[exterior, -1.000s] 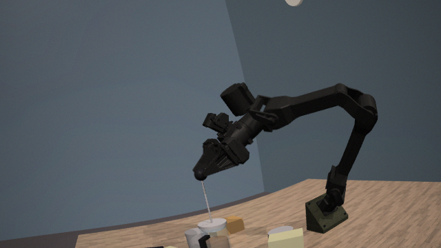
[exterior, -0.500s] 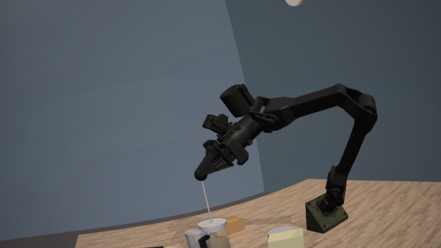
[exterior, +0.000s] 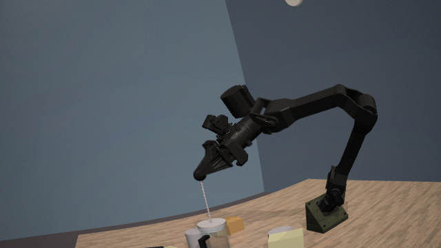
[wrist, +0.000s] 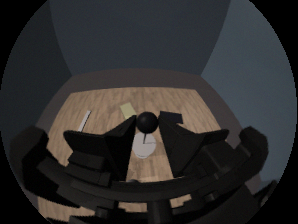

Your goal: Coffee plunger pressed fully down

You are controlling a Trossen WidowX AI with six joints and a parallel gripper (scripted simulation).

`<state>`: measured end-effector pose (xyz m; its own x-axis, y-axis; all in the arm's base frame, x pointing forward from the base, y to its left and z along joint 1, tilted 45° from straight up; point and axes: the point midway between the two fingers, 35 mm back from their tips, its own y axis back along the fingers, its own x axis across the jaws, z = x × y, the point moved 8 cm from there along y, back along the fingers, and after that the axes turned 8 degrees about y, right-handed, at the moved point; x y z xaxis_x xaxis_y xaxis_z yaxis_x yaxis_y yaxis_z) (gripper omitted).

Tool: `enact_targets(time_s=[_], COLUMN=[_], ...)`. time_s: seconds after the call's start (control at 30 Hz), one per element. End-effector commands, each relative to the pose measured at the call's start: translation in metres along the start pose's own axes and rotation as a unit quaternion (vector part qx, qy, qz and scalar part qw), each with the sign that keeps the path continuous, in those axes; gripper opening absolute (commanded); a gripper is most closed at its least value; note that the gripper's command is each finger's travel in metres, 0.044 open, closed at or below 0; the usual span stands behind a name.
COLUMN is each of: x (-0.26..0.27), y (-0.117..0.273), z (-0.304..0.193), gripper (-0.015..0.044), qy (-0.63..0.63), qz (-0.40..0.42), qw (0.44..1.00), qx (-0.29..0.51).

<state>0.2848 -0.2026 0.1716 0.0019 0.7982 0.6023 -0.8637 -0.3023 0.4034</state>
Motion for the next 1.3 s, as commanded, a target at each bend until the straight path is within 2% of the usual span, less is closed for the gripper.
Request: enact_targets(time_s=[0.0, 1.27], x=[0.000, 0.005], y=[-0.008, -0.045], z=[-0.011, -0.061], gripper=[0.0123, 0.0123], qy=[-0.004, -0.004], qz=[0.000, -0.001], qw=[1.000, 1.000], qx=[0.008, 0.009])
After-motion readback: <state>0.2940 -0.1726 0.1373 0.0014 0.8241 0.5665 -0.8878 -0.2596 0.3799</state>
